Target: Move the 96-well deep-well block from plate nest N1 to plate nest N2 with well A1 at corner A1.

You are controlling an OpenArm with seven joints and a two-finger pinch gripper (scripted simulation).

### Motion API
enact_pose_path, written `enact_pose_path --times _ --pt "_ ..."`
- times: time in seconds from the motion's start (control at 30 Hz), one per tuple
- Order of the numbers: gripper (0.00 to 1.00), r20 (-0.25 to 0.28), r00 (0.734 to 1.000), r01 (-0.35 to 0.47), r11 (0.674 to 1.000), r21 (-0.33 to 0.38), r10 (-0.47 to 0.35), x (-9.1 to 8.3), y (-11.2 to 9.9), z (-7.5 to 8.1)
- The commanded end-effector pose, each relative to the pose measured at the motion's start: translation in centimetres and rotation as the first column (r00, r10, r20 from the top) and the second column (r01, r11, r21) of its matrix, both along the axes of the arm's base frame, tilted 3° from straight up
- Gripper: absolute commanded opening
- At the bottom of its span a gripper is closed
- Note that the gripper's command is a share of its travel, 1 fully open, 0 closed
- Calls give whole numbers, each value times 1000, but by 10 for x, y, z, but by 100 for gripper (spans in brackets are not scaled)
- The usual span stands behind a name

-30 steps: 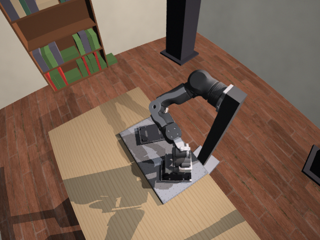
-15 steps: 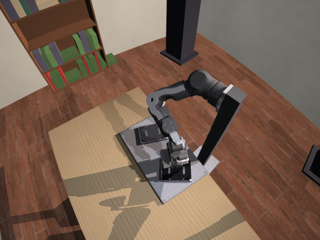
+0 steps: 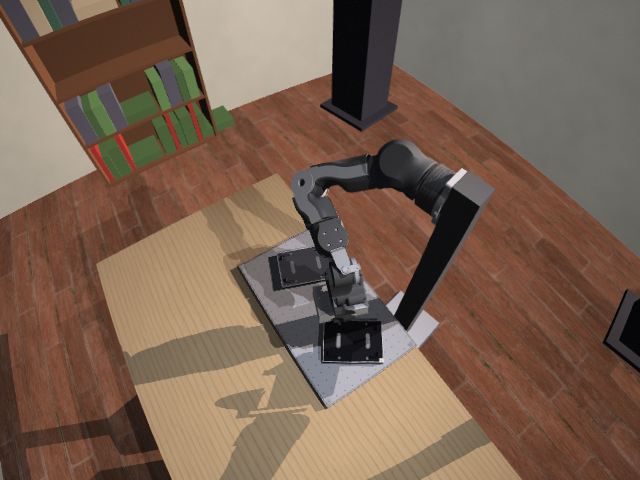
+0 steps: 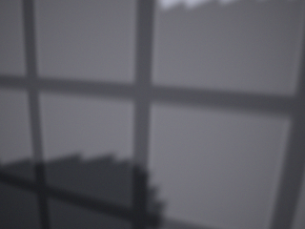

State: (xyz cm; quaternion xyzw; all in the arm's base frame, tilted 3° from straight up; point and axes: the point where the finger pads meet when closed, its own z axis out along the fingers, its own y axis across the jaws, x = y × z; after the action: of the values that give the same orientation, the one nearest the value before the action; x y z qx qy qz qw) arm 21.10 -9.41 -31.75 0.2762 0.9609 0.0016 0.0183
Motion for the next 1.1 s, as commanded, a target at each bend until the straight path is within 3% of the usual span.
enact_pose_path --times 0.0,0.07,0.23,0.63,0.8,1.07 --pt "0 9 1000 -3 1000 8 3 2 2 2" --pt "0 9 1000 -3 1000 8 3 2 2 2" --pt "0 9 1000 -3 1000 8 3 -9 -38 0" --pt "0 9 1000 -3 1000 8 3 -9 -38 0" --pt "0 9 1000 -3 1000 7 3 -20 -78 -1" --pt "0 9 1000 -3 1000 7 3 -20 -78 -1"
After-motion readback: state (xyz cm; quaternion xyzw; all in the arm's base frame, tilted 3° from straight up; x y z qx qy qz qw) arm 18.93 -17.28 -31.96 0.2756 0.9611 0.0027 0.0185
